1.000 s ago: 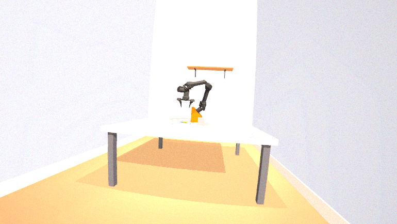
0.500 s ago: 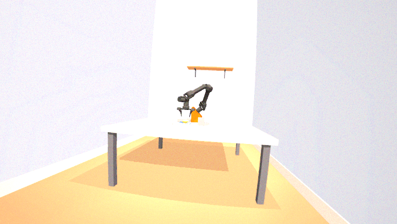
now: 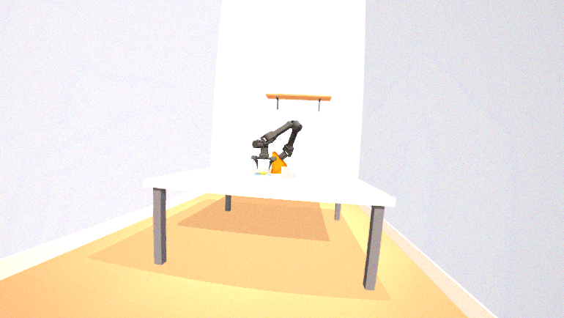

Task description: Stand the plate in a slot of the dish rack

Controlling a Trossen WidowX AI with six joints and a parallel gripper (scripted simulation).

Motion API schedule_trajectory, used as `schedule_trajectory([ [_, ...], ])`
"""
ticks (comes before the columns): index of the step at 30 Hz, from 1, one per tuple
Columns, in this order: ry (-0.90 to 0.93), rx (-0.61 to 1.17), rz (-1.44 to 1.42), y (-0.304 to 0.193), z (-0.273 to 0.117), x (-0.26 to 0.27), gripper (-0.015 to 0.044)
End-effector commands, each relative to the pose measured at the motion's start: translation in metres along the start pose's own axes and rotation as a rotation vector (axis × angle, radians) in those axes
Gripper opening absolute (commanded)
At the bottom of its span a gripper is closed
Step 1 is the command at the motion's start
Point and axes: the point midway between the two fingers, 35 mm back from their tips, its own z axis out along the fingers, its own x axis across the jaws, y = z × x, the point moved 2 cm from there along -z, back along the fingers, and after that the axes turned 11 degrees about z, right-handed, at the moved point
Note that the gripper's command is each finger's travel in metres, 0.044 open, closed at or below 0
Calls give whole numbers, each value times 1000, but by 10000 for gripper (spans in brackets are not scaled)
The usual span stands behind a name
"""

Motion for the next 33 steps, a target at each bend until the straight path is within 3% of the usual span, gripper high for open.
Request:
schedule_trajectory([
  [1, 7, 4, 9, -2, 8, 0, 400],
  [20, 11, 1, 6, -2, 35, -1, 400],
  [22, 11, 1, 6, -2, 35, -1, 356],
  [28, 11, 1, 6, -2, 35, -1, 356],
  [33, 11, 1, 6, -2, 35, -1, 322],
])
